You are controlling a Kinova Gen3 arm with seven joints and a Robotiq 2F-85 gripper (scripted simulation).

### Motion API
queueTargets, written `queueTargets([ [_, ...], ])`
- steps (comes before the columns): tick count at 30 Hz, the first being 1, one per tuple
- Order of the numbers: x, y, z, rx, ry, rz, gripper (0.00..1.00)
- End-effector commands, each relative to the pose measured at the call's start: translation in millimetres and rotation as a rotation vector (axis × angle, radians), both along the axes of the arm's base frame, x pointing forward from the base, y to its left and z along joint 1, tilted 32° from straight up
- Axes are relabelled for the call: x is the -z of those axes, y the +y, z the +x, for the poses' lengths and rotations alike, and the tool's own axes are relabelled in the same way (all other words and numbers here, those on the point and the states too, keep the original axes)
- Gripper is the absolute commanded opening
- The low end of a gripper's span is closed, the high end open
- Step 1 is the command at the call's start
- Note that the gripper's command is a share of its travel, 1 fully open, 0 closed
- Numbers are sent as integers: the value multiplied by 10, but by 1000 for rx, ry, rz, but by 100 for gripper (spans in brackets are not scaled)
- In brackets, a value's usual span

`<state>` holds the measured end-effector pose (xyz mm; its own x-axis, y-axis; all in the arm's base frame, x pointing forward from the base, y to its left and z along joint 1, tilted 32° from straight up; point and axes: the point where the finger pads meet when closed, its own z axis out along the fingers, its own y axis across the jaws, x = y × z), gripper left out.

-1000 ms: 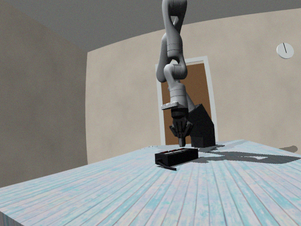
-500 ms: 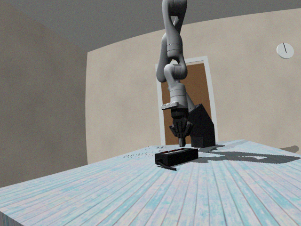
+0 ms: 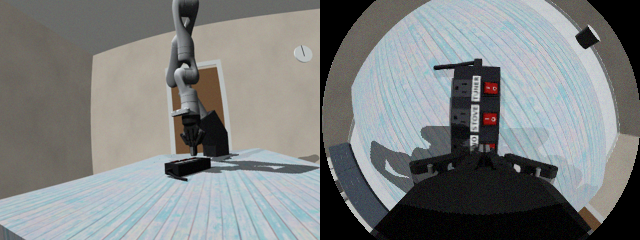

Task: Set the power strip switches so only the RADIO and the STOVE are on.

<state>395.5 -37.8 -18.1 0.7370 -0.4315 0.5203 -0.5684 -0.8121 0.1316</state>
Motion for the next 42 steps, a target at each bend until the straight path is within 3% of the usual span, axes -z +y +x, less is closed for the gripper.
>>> queueTargets([
  [1,1,1,2,0,0,0,0],
  [42,70,-31,32,0,0,0,0],
])
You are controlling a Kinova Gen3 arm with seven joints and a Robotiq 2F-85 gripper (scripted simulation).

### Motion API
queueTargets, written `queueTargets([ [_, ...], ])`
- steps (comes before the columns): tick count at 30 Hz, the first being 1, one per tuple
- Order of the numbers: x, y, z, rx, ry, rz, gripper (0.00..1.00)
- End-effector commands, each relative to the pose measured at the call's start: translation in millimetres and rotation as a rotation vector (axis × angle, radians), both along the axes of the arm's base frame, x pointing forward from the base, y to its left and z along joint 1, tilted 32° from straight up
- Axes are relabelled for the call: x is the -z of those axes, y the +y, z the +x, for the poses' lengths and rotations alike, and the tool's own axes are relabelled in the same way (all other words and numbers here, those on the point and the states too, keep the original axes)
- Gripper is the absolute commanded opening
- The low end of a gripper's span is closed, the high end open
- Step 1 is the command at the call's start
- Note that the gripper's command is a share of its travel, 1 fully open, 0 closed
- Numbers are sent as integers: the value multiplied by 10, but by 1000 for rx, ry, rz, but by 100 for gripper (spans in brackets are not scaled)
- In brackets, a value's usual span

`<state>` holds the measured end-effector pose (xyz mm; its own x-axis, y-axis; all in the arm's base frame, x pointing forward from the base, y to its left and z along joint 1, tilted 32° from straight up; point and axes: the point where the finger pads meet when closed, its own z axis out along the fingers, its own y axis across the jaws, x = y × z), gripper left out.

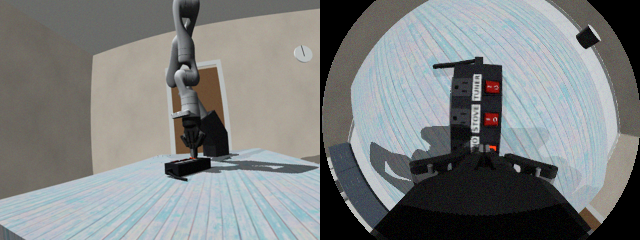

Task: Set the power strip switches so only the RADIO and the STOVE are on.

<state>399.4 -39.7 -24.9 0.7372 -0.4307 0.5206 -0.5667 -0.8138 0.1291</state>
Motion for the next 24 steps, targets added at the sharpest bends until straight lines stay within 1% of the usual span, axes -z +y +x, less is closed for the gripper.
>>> queueTargets([
  [1,1,-12,-7,2,1,-2,0],
  [6,-11,-6,-12,2,1,-2,0],
  [11,-92,31,-47,2,1,-2,0],
  [13,-92,31,-47,2,1,-2,0],
  [20,-261,110,-120,2,1,-2,0],
  [24,-316,135,-144,2,1,-2,0],
])
